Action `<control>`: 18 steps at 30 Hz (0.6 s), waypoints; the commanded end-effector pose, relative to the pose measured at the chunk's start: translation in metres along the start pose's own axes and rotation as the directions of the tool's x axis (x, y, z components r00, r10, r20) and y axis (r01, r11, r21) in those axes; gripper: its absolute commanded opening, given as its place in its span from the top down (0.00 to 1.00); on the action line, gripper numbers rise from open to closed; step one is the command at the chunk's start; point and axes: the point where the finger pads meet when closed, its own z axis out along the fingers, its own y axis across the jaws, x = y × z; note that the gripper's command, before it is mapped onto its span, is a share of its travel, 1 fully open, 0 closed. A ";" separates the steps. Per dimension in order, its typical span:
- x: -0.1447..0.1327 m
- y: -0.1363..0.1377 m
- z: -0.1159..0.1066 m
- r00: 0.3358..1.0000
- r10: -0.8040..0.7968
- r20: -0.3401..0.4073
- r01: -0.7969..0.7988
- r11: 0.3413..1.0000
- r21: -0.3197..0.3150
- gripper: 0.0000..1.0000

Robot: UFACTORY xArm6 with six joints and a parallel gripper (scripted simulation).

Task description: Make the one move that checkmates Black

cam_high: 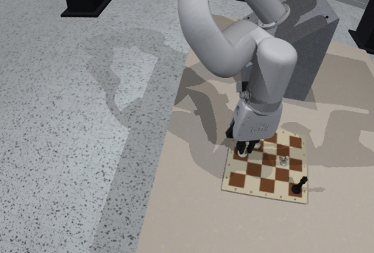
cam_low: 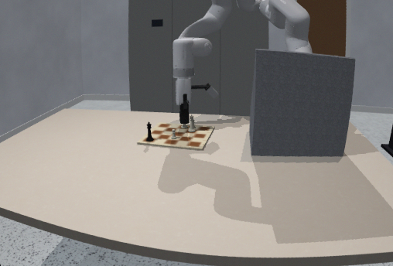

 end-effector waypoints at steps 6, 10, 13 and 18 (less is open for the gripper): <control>-0.001 0.000 -0.001 1.000 0.001 0.003 -0.001 1.000 0.000 1.00; -0.001 0.000 -0.001 1.000 0.001 0.003 -0.001 1.000 0.000 1.00; -0.001 0.000 -0.004 1.000 0.001 0.003 -0.001 1.000 0.000 1.00; -0.001 0.000 -0.022 1.000 0.001 0.003 -0.001 1.000 0.000 1.00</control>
